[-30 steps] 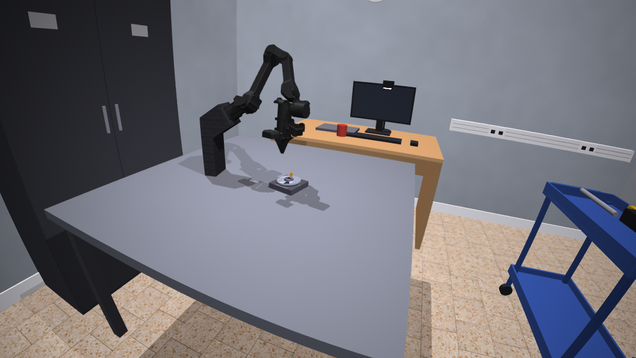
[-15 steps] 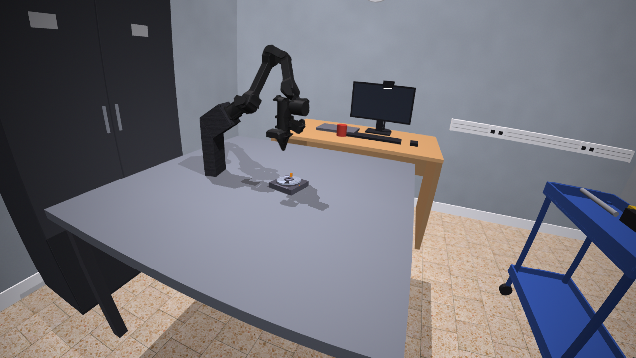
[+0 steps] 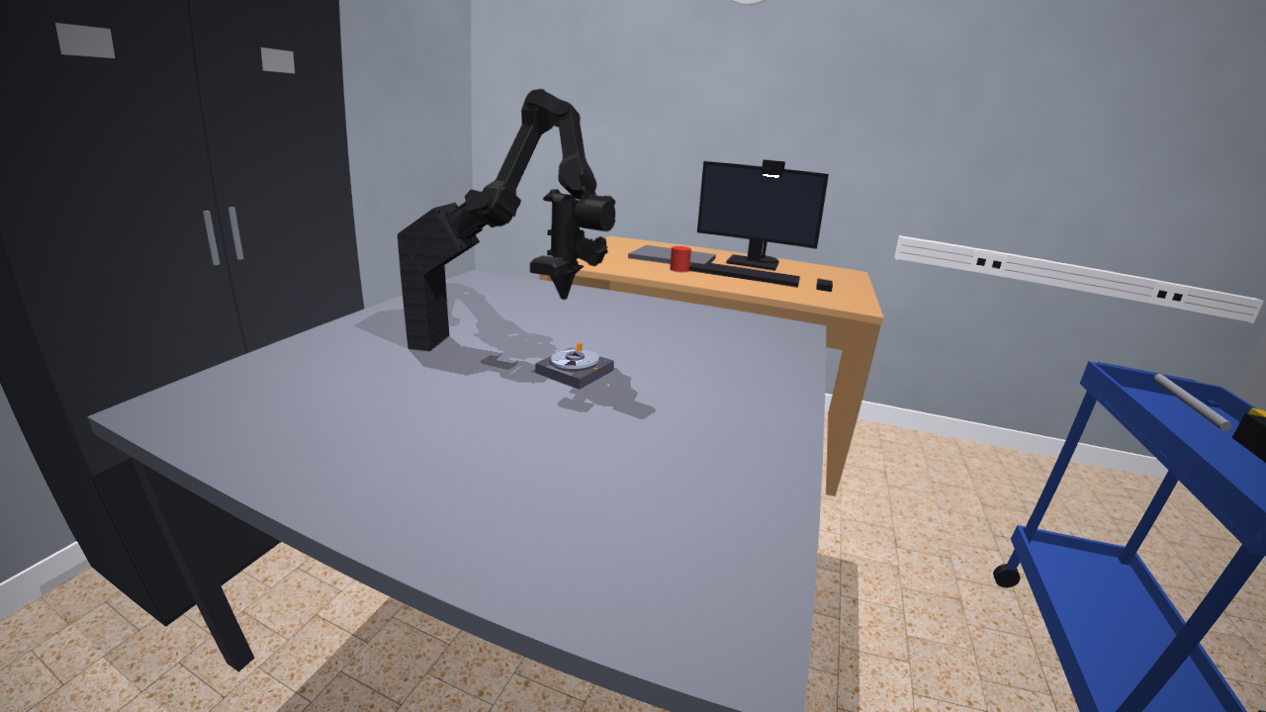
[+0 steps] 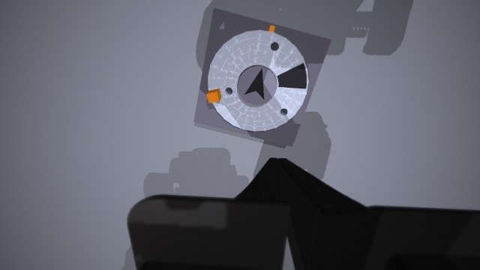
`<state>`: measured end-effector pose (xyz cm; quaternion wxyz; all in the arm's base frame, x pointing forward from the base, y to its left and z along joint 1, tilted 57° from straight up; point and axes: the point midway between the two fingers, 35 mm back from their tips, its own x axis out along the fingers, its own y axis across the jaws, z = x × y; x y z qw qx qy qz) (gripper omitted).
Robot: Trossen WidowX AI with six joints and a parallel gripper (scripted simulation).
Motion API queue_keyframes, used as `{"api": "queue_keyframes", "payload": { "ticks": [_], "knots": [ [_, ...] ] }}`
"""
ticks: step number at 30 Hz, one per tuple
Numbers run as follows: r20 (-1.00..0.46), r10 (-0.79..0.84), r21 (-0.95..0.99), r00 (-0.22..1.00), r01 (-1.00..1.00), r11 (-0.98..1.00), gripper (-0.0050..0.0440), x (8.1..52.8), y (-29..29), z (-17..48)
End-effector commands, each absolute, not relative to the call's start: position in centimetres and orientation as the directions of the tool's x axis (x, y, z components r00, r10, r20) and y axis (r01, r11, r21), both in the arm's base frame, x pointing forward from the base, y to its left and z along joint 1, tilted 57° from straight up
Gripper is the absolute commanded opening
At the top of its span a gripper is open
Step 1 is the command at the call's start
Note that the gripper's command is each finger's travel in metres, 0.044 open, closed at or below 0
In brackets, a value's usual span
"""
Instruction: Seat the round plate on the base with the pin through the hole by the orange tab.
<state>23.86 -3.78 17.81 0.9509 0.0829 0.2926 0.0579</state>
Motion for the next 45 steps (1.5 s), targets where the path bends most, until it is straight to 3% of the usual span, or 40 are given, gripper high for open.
{"api": "queue_keyframes", "payload": {
  "ticks": [1, 17, 45],
  "knots": [
    [-0.542, 0.158, 0.184, 0.825, -0.067, 0.981, -0.005, 24.1, -3.8, 18.1],
    [-0.546, 0.157, 0.189, 0.823, -0.061, 0.98, -0.005, 29.6, 2.5, 13.9],
    [-0.537, 0.157, 0.189, 0.829, -0.063, 0.98, -0.005, 33.8, 3.4, 11.7]
  ]
}}
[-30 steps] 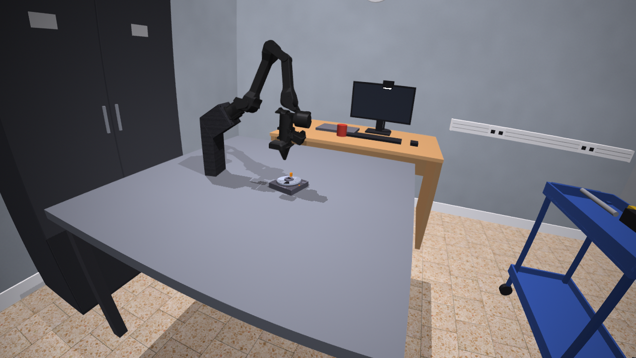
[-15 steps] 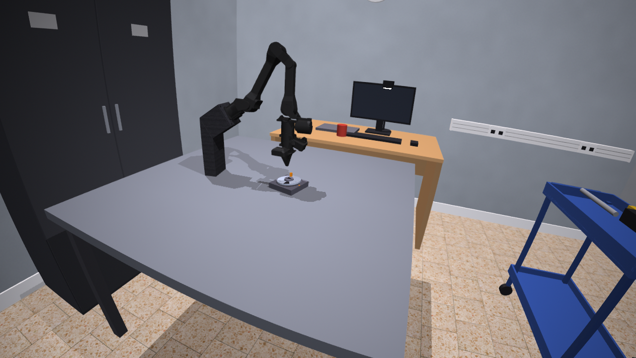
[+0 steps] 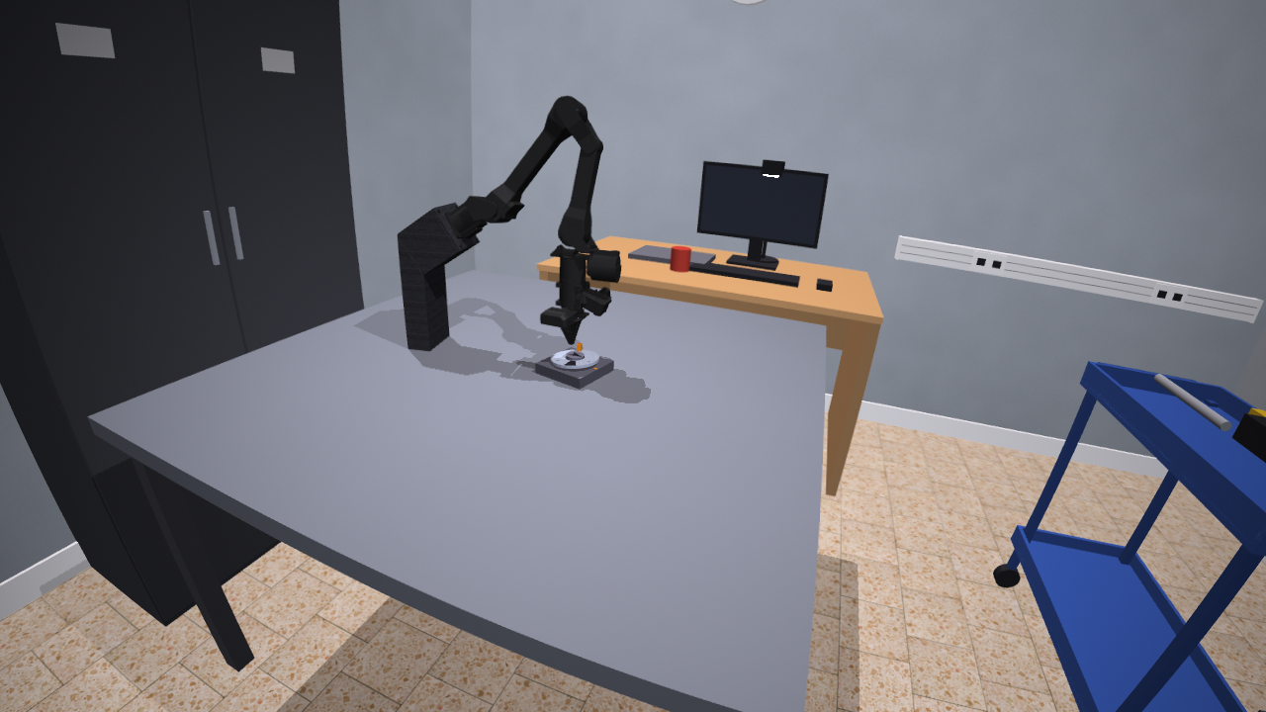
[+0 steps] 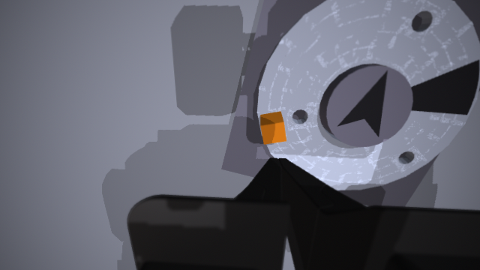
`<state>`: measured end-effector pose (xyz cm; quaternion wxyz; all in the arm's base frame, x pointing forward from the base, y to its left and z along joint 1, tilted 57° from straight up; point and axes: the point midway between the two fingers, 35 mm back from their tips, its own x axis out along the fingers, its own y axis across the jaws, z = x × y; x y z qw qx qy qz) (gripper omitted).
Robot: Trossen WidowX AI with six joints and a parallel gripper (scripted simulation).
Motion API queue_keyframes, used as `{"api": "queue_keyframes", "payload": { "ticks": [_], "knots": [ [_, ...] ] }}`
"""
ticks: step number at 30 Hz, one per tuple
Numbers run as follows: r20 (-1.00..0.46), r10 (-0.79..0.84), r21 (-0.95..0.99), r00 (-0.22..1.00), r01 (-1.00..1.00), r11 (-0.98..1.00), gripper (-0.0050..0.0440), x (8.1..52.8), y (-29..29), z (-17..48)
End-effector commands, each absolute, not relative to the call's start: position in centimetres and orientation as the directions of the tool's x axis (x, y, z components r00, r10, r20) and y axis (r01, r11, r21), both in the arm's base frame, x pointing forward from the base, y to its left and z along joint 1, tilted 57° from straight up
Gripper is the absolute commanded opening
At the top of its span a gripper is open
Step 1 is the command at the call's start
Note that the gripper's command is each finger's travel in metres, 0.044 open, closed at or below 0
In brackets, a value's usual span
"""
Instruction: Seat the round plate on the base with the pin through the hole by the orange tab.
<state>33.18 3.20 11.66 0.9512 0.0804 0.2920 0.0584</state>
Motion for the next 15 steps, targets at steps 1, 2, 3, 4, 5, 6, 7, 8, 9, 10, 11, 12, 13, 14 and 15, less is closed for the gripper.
{"api": "queue_keyframes", "payload": {
  "ticks": [1, 2, 3, 4, 5, 6, 7, 8, 9, 10, 11, 12, 13, 14, 15],
  "knots": [
    [-0.537, 0.157, 0.189, 0.829, -0.063, 0.98, -0.005, 33.81, 3.36, 11.67],
    [-0.537, 0.158, 0.189, 0.828, -0.064, 0.98, -0.005, 33.8, 3.37, 11.66],
    [-0.538, 0.158, 0.189, 0.828, -0.064, 0.98, -0.005, 33.79, 3.35, 11.65],
    [-0.538, 0.158, 0.189, 0.828, -0.064, 0.98, -0.005, 33.79, 3.34, 11.64],
    [-0.538, 0.158, 0.189, 0.828, -0.064, 0.98, -0.005, 33.79, 3.33, 11.64],
    [-0.538, 0.158, 0.189, 0.828, -0.064, 0.98, -0.005, 33.78, 3.33, 11.62],
    [-0.537, 0.158, 0.189, 0.829, -0.064, 0.98, -0.005, 33.77, 3.33, 11.67],
    [-0.534, 0.158, 0.189, 0.831, -0.065, 0.98, -0.005, 33.75, 3.33, 11.77],
    [-0.533, 0.158, 0.189, 0.831, -0.065, 0.98, -0.005, 33.75, 3.33, 11.8],
    [-0.533, 0.158, 0.189, 0.831, -0.065, 0.98, -0.005, 33.75, 3.33, 11.8],
    [-0.533, 0.158, 0.189, 0.831, -0.065, 0.98, -0.005, 33.75, 3.33, 11.8],
    [-0.533, 0.159, 0.188, 0.831, -0.067, 0.98, -0.005, 33.66, 3.3, 11.79],
    [-0.533, 0.159, 0.188, 0.831, -0.067, 0.98, -0.005, 33.66, 3.3, 11.79],
    [-0.533, 0.159, 0.188, 0.831, -0.067, 0.98, -0.005, 33.66, 3.3, 11.79],
    [-0.533, 0.159, 0.188, 0.831, -0.067, 0.98, -0.005, 33.66, 3.3, 11.79]
  ]
}}
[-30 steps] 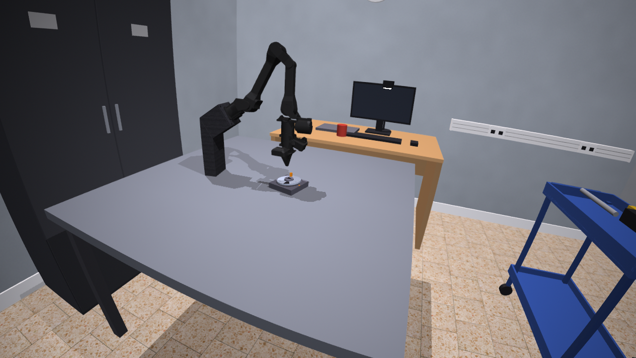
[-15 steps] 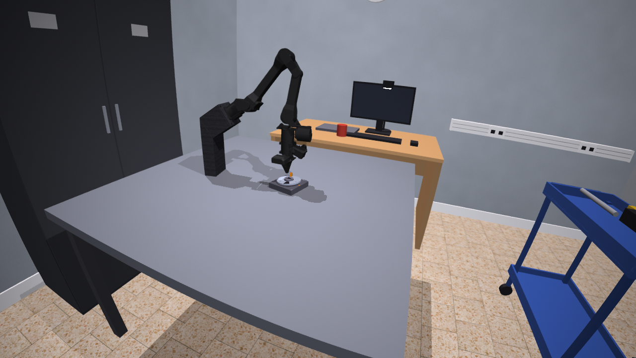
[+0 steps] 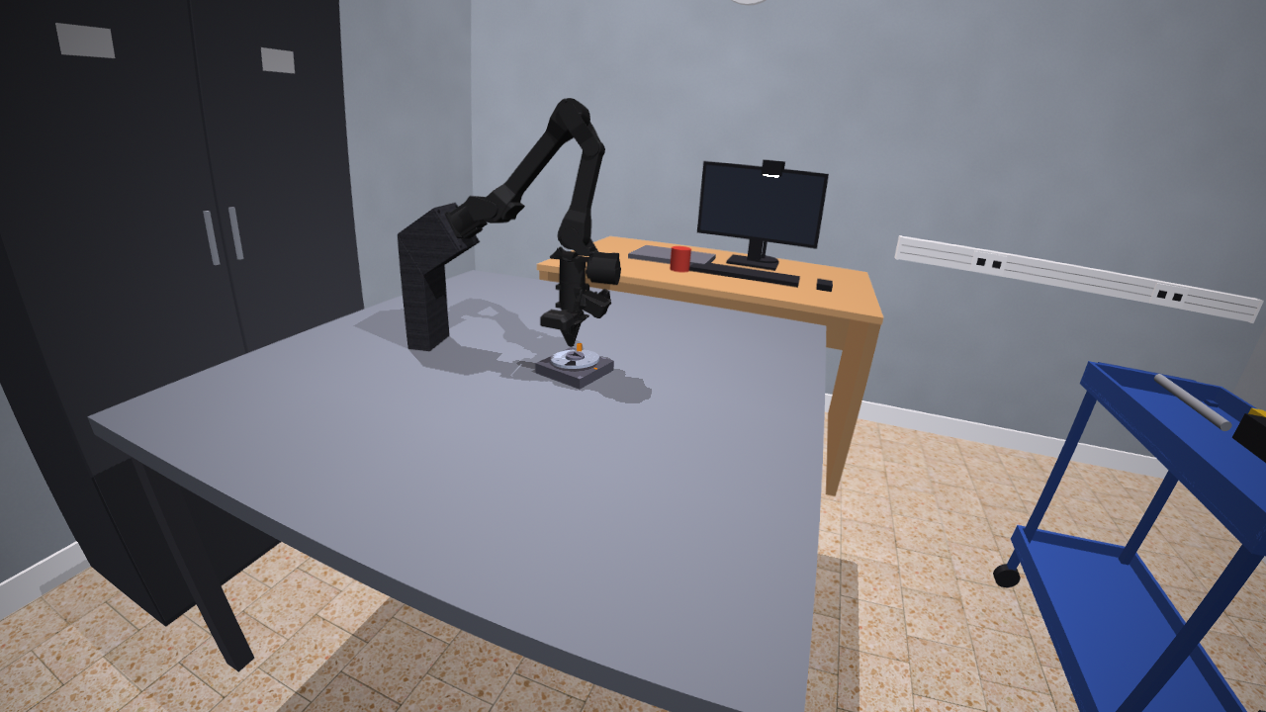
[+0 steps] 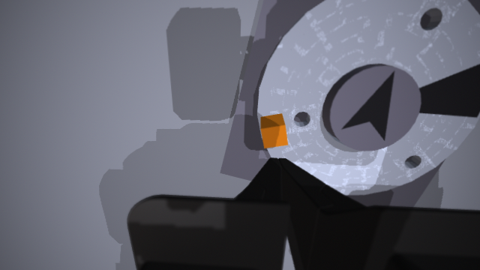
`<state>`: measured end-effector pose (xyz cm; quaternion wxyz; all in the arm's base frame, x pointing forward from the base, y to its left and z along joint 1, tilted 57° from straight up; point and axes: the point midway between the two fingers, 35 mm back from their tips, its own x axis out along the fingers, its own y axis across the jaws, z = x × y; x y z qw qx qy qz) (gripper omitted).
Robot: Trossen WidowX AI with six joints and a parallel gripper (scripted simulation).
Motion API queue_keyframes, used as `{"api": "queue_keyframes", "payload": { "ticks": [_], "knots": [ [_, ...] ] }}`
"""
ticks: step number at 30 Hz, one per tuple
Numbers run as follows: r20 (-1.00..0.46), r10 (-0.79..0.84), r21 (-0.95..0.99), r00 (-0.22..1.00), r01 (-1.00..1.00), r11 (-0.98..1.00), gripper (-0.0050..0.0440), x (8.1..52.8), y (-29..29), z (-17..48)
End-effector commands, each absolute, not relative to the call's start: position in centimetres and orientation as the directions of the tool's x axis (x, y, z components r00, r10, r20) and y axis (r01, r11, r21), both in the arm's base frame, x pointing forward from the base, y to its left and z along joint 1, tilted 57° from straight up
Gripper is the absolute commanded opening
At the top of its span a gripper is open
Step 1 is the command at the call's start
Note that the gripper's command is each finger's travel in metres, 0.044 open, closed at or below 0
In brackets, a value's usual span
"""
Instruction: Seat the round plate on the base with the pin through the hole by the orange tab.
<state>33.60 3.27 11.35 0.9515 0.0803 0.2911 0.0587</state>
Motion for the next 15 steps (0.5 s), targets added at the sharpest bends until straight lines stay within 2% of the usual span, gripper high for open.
{"api": "queue_keyframes", "payload": {
  "ticks": [1, 15],
  "knots": [
    [-0.533, 0.159, 0.188, 0.831, -0.067, 0.98, -0.005, 33.66, 3.3, 11.79],
    [-0.536, 0.157, 0.189, 0.829, -0.064, 0.98, -0.005, 33.86, 3.45, 11.89]
  ]
}}
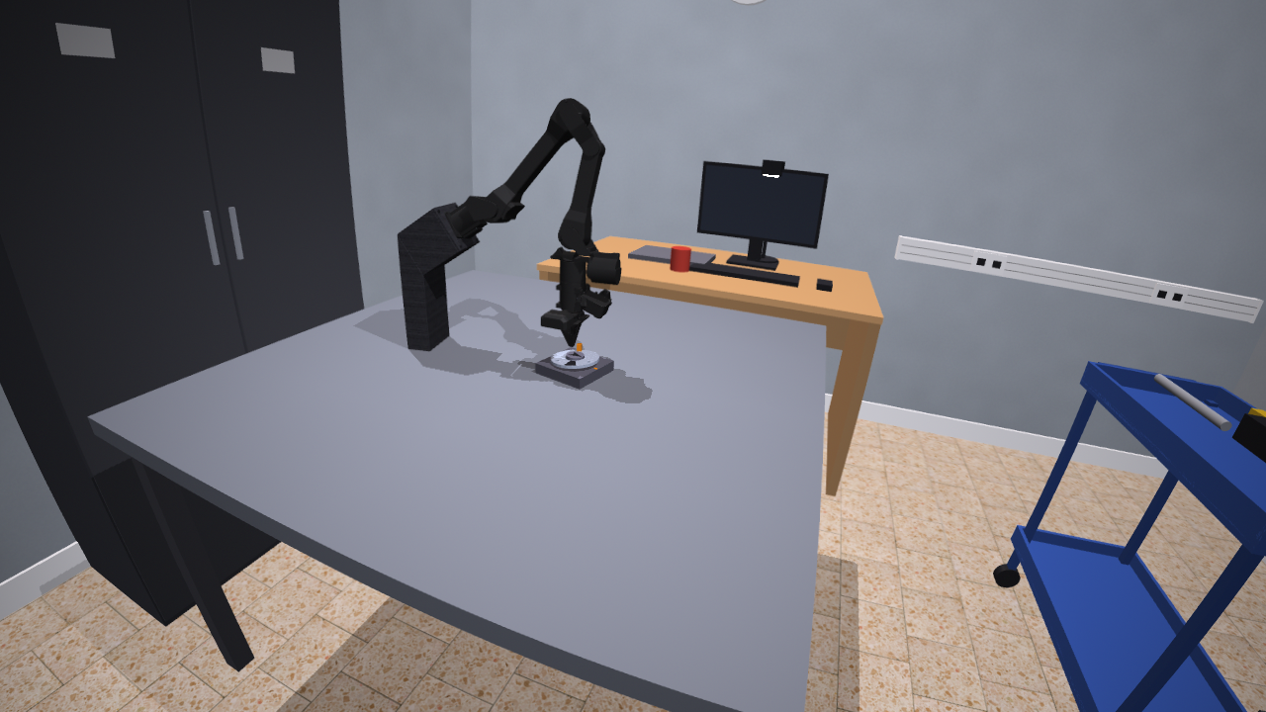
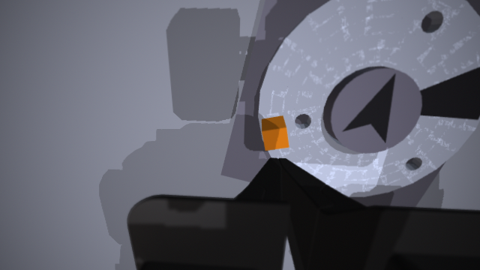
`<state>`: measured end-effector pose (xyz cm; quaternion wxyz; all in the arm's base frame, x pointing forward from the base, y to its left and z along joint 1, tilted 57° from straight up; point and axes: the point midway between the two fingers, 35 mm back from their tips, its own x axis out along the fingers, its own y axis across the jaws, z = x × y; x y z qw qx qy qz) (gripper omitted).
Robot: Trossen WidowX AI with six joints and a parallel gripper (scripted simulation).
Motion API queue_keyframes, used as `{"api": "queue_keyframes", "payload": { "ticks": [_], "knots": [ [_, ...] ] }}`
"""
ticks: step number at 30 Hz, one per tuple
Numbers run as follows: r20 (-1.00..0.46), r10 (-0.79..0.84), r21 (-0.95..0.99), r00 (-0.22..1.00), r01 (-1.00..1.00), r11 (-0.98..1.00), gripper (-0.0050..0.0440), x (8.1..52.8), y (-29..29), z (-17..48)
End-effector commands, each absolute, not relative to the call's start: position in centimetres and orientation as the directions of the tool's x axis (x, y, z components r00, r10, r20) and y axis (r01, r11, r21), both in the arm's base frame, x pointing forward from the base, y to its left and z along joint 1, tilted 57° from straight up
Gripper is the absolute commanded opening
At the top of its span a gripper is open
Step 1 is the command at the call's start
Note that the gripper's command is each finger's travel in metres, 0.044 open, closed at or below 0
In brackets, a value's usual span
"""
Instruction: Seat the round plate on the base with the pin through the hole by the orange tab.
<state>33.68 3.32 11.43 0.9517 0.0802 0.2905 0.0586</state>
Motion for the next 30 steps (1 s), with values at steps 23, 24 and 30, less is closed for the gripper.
{"api": "queue_keyframes", "payload": {
  "ticks": [23, 24, 30],
  "knots": [
    [-0.537, 0.158, 0.189, 0.829, -0.064, 0.98, -0.005, 34.7, 4.0, 13.1],
    [-0.536, 0.158, 0.189, 0.829, -0.064, 0.98, -0.005, 34.7, 4.0, 13.2],
    [-0.532, 0.158, 0.189, 0.832, -0.065, 0.98, -0.005, 34.9, 4.0, 13.7]
  ]
}}
